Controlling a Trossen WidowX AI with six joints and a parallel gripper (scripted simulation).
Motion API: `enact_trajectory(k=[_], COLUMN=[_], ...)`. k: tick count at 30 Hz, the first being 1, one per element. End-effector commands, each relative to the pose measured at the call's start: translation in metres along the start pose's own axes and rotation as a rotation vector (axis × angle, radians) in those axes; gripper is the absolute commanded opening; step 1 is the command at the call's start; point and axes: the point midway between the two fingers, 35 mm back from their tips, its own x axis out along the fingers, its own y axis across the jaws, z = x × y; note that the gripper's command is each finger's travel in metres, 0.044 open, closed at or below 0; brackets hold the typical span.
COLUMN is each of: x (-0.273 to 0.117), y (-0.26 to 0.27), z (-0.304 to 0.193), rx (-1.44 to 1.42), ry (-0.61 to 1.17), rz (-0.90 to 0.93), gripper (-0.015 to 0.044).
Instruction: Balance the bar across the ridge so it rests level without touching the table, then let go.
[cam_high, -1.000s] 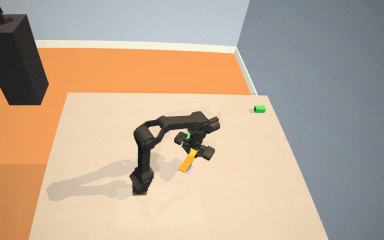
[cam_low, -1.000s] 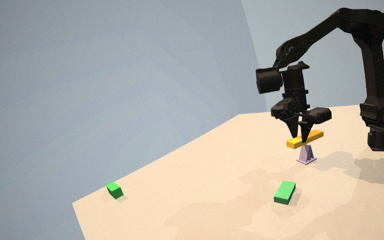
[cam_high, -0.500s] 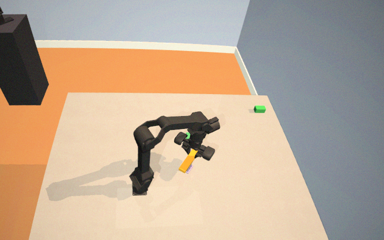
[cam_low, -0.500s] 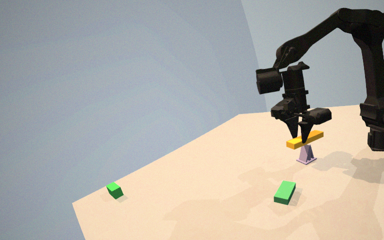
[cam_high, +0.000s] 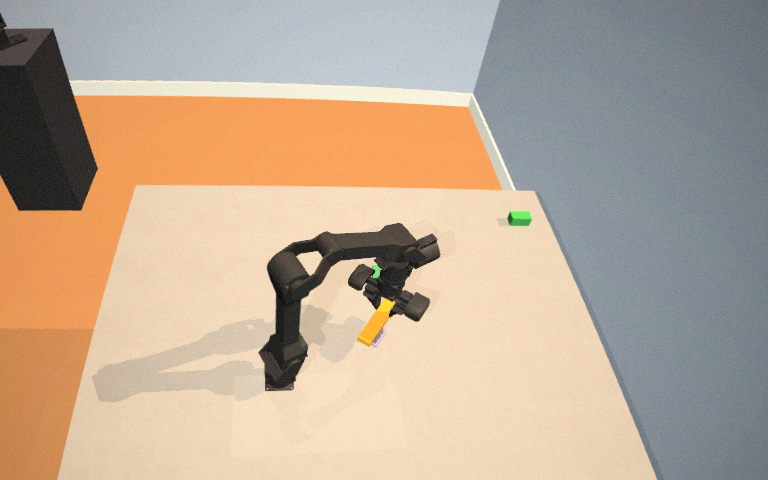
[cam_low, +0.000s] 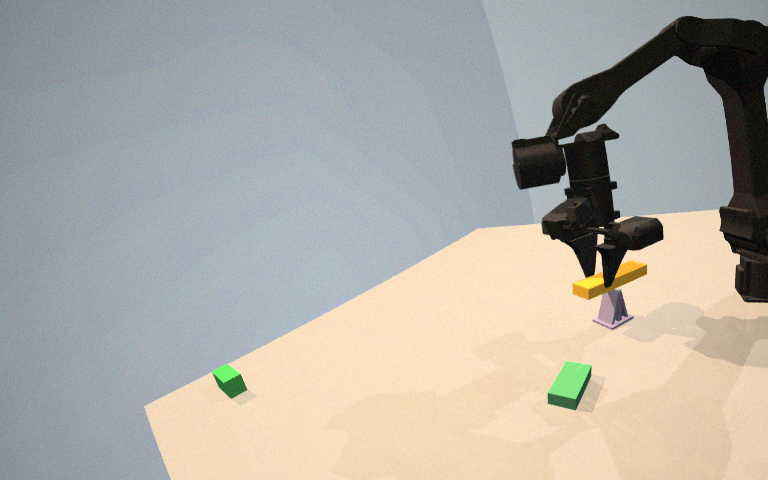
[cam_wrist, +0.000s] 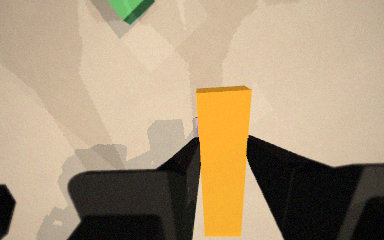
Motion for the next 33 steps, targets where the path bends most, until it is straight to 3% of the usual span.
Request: enact_trajectory(k=[1,33], x=[0.0019,0.0046], y=[0.0006,0.0006], z=[-0.0006,-0.0007], rx=[0.001,0.001], ry=[0.003,0.003], rz=[0.004,0.004], gripper=[0.0,0.0])
